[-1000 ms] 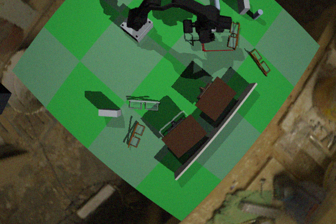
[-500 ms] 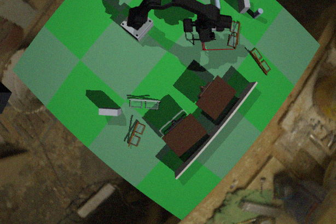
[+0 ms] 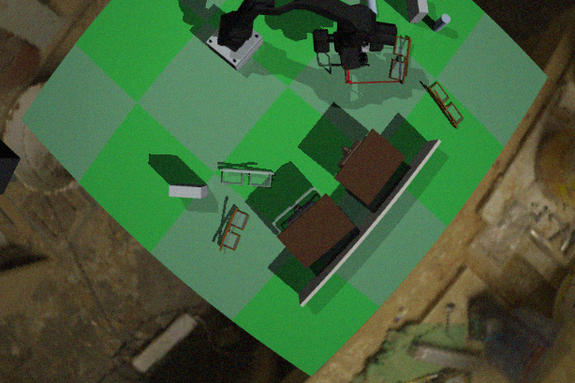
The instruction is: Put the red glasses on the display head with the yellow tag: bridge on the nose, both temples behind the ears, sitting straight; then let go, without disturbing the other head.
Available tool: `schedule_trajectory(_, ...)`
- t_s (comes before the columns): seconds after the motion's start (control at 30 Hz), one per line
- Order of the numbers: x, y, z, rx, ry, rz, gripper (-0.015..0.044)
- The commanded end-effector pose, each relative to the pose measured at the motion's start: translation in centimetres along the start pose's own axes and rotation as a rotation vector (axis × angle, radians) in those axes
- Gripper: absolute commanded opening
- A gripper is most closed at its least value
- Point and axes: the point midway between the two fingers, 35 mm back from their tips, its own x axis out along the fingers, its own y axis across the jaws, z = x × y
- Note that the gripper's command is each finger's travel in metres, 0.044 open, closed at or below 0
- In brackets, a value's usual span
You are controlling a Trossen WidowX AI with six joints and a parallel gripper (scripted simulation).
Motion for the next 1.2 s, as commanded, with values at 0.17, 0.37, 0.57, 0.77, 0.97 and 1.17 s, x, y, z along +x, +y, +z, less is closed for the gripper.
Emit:
schedule_trajectory(0.17, -5.2, 0.2, -0.5, 0.004, -0.003, 0.011, 0.0000)
schedule_trajectory(0.37, -5.7, 0.1, -0.4, 0.002, -0.003, 0.010, 0.0000)
schedule_trajectory(0.57, -5.8, -1.1, 1.7, -0.059, -0.006, 0.009, 0.0000)
schedule_trajectory(0.77, -5.9, -3.2, 4.4, -0.147, -0.008, 0.007, 0.0000)
schedule_trajectory(0.97, -5.9, -5.4, 6.8, -0.235, -0.011, 0.005, 0.0000)
schedule_trajectory(1.17, -5.9, -7.8, 8.8, -0.322, -0.012, 0.002, 0.0000)
